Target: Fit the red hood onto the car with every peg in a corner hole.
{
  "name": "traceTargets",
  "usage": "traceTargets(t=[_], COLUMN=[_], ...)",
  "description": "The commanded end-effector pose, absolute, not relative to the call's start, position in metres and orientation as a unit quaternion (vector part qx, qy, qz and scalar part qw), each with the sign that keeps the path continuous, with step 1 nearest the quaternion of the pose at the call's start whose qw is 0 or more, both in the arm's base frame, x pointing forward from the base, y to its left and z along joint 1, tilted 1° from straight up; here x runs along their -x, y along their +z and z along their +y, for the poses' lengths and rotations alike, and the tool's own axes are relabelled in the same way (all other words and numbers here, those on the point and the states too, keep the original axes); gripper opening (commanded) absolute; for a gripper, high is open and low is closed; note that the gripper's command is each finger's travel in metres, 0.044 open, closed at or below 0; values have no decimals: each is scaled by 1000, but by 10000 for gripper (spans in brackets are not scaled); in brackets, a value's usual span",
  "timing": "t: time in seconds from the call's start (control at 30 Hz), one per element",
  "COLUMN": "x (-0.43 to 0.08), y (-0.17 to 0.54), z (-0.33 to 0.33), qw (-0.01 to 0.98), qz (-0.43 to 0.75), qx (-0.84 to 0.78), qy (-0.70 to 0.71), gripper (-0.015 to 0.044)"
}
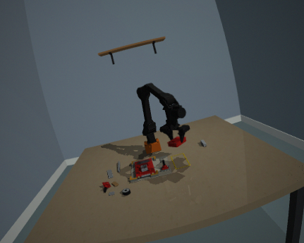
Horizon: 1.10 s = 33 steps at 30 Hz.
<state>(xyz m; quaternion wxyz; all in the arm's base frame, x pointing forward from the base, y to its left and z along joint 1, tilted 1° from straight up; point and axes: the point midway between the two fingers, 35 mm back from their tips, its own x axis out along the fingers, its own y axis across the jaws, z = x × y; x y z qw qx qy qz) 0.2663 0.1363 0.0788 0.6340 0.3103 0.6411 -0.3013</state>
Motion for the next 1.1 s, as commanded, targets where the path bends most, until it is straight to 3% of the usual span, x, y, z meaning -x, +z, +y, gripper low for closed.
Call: traceTargets(t=[0.0,1.07], x=[-267,-316], y=[84,82], z=[137,57], qw=[635,681], qz=[641,680], qx=[-311,-196], qy=[-299,-187], gripper=[0,0])
